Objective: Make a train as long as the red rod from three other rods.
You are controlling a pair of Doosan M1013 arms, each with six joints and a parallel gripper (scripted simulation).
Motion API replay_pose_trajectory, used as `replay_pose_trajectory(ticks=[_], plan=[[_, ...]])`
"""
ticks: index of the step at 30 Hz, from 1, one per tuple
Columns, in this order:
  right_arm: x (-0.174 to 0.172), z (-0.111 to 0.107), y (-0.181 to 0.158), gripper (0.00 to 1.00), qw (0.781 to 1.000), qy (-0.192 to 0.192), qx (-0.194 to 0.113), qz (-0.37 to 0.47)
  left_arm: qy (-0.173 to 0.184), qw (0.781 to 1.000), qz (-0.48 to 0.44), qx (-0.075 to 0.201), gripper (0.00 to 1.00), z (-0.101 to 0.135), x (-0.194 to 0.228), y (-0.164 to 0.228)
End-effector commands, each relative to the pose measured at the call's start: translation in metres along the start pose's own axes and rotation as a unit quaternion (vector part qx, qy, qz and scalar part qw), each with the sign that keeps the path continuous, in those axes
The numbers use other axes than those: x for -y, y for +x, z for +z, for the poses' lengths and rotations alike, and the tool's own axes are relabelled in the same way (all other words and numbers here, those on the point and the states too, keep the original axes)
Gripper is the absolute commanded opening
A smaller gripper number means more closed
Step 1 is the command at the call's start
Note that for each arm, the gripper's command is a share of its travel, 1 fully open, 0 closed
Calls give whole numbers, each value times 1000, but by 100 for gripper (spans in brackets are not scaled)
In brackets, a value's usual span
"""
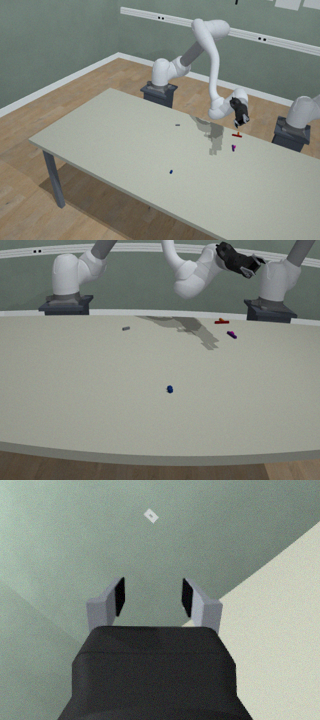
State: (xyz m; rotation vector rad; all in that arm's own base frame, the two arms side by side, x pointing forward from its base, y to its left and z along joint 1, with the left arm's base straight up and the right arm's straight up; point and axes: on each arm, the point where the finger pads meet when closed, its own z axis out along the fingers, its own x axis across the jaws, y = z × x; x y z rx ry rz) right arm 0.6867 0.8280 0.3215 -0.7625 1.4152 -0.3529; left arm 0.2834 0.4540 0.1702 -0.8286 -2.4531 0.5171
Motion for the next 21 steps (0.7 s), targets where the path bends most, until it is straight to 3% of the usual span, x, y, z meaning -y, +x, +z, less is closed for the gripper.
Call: replay_pose_trajectory(ticks=[1,10,14,16,21], plan=[[1,0,-1,100,1000,0,1,1,32,998,-22,40,100,44,32,46],[1,0,-1,100,1000,0,1,1,99,980,-87,147,100,123,110,103],[1,0,-1,100,1000,0,1,1,120,968,-110,188,100,145,138,112],[1,0,-1,100,1000,0,1,1,120,968,-110,188,100,145,138,112],[1,0,-1,100,1000,0,1,1,141,953,-135,232,100,166,167,118]])
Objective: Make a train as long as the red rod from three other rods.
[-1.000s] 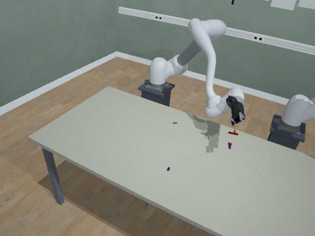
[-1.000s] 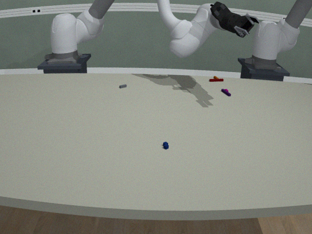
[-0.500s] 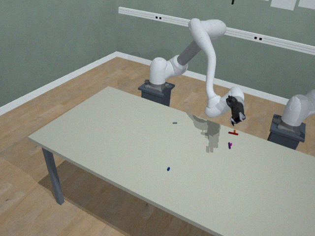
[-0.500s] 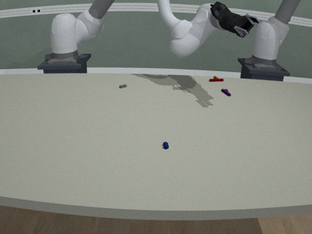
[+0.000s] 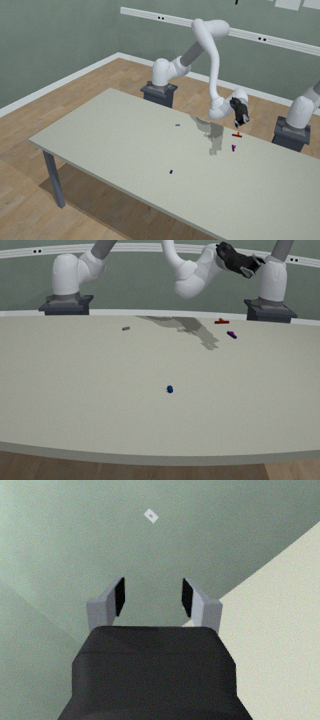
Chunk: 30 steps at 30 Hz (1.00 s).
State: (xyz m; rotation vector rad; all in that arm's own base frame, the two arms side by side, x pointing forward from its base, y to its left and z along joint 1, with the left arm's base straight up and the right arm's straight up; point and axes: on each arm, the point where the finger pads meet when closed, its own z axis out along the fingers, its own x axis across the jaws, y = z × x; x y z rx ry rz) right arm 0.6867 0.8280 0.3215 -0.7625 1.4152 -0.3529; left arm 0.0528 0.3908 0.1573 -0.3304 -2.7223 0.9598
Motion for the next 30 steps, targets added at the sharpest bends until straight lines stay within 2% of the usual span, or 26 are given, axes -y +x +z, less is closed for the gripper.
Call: replay_pose_trajectory(ticks=[1,10,21,30], plan=[[1,0,-1,100,1000,0,1,1,19,999,-17,39,100,19,19,17],[1,0,-1,100,1000,0,1,1,42,993,-46,96,100,43,45,36],[1,0,-1,100,1000,0,1,1,52,989,-60,124,100,54,57,42],[1,0,-1,100,1000,0,1,1,54,988,-63,130,100,57,60,44]])
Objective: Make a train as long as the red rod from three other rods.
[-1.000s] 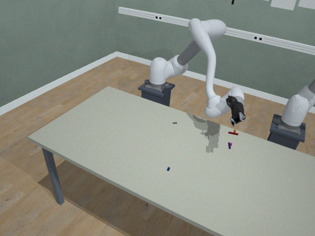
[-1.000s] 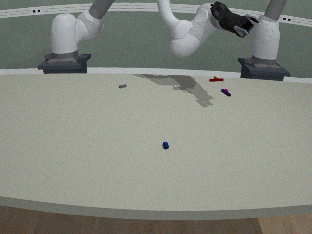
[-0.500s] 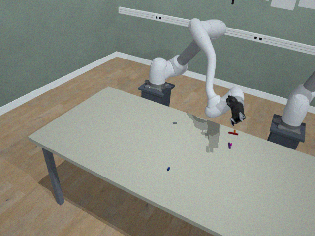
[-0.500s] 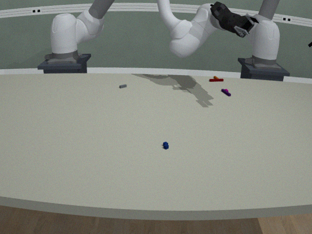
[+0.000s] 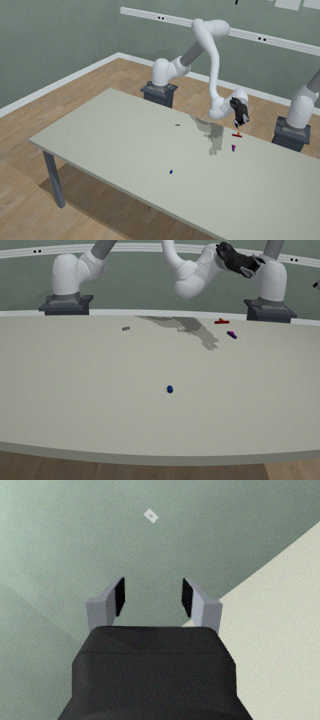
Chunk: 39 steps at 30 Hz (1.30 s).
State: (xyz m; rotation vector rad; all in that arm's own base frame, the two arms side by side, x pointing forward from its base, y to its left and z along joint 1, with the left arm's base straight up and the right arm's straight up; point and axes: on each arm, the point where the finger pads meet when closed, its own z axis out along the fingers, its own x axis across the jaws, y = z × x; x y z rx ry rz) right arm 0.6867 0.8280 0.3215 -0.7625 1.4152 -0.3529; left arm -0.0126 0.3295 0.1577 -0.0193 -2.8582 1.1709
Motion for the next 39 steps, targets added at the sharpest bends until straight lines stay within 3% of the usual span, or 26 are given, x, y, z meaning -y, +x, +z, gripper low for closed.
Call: replay_pose_trajectory(ticks=[1,7,10,14,16,18,20,31,33,34,39], plan=[[1,0,-1,100,1000,0,1,1,3,1000,0,5,100,3,4,0],[3,1,0,100,1000,3,-4,3,3,1000,0,5,100,3,4,0],[7,6,13,100,999,12,-27,14,3,1000,0,5,100,3,4,0],[14,12,50,100,993,30,-100,53,3,1000,0,5,100,3,4,0],[14,12,50,100,993,30,-100,53,3,1000,0,5,100,3,4,0],[15,11,74,100,985,39,-148,77,3,1000,0,5,100,3,4,0],[14,10,88,100,979,42,-176,92,3,1000,0,5,100,3,4,0],[-14,-15,156,100,926,42,-335,170,3,1000,0,5,100,3,4,0],[-14,-15,156,100,926,42,-335,170,3,1000,0,5,100,3,4,0],[-25,-25,169,100,908,37,-372,188,3,1000,0,5,100,3,4,0],[-49,-45,186,100,874,23,-435,218,3,1000,0,5,100,3,4,0]])
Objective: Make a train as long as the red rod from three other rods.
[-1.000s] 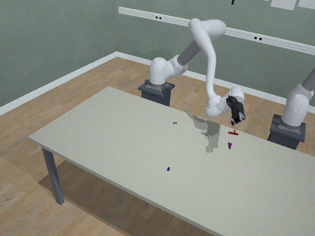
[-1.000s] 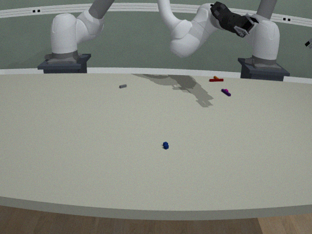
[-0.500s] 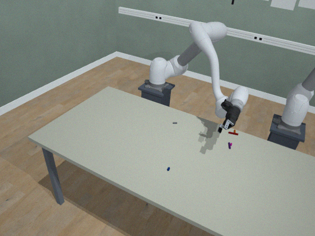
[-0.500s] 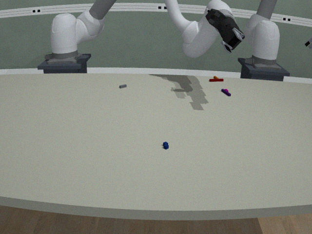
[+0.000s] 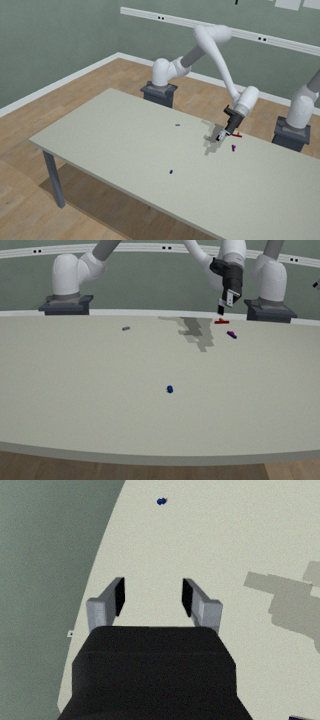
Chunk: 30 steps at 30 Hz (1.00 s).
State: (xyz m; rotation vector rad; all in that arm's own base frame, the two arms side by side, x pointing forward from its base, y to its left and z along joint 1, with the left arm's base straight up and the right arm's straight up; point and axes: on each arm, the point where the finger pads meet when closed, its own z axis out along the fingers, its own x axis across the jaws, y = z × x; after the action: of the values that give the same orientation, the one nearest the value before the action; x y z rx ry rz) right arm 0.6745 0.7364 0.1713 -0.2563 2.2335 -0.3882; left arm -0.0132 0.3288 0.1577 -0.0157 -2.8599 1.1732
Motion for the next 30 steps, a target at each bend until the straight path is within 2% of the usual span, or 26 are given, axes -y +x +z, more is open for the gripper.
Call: replay_pose_trajectory(ticks=[1,9,11,12,17,23,26,30], plan=[[-7,2,31,100,997,-5,-80,25,3,1000,0,3,100,2,4,0],[-41,-16,83,100,976,-39,-204,64,3,1000,0,3,100,2,4,0],[-41,-16,83,100,976,-39,-204,64,3,1000,0,3,100,2,4,0],[-54,-25,97,100,966,-53,-240,74,3,1000,0,3,100,2,4,0],[-82,-49,121,100,942,-85,-312,92,3,1000,0,3,100,2,4,0],[-119,-88,141,100,903,-132,-394,111,3,1000,0,3,100,2,4,0],[-130,-101,145,100,889,-147,-417,116,3,1000,0,3,100,2,4,0],[-132,-103,146,100,887,-150,-421,117,3,1000,0,3,100,2,4,0]])
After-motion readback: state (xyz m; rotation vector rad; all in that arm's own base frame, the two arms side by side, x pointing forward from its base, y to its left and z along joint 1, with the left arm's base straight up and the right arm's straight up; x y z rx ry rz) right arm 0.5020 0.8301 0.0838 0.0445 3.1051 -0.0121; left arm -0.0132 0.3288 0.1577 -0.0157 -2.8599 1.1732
